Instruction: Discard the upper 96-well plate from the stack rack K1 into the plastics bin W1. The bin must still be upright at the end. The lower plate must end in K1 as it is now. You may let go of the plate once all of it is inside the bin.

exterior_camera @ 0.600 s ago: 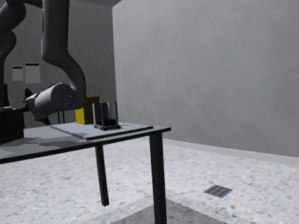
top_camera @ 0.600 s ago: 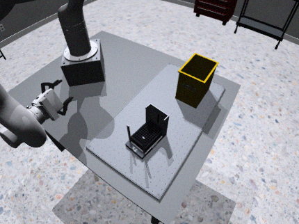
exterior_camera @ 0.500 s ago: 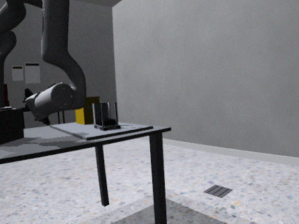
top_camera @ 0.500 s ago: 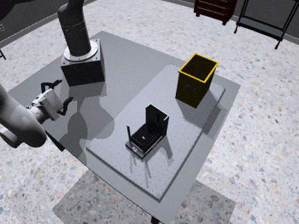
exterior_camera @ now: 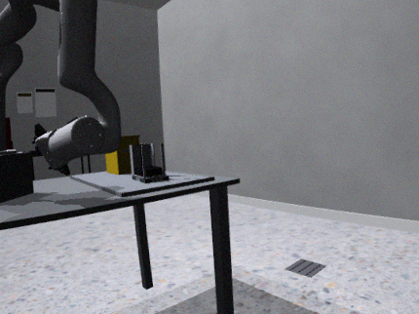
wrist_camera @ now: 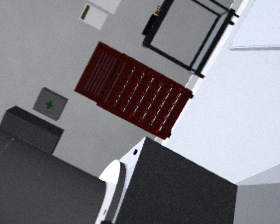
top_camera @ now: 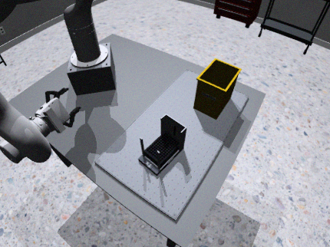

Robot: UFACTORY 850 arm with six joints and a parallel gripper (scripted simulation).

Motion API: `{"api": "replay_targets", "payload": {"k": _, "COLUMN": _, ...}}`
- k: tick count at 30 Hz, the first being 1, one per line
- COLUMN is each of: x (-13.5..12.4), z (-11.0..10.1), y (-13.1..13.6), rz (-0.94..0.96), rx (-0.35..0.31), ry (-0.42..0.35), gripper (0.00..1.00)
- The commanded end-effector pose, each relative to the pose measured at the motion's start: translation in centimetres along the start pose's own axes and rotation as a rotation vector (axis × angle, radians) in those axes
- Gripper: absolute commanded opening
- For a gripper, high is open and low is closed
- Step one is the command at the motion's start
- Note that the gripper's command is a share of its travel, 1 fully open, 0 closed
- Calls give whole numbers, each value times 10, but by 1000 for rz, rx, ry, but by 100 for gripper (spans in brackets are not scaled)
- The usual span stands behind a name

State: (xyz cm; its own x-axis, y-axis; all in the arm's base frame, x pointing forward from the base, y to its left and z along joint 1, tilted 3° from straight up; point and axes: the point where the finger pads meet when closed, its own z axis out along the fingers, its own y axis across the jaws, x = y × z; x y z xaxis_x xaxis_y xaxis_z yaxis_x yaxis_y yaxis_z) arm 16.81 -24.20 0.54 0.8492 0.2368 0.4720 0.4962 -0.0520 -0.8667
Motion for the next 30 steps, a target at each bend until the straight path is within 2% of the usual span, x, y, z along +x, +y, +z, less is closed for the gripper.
{"api": "replay_targets", "payload": {"k": 1, "x": 8, "z": -5, "y": 5, "rz": 57, "rx": -17, "ry": -30, "gripper": 100}}
{"api": "replay_targets", "payload": {"k": 12, "x": 24, "z": -12, "y": 16, "rz": 364, "rx": -124, "ry": -174, "gripper": 100}}
{"api": "replay_targets", "payload": {"k": 16, "x": 28, "z": -14, "y": 19, "rz": 409, "rx": -145, "ry": -192, "gripper": 100}}
{"api": "replay_targets", "payload": {"k": 30, "x": 58, "z": -26, "y": 35, "rz": 759, "rx": -356, "ry": -301, "gripper": 100}}
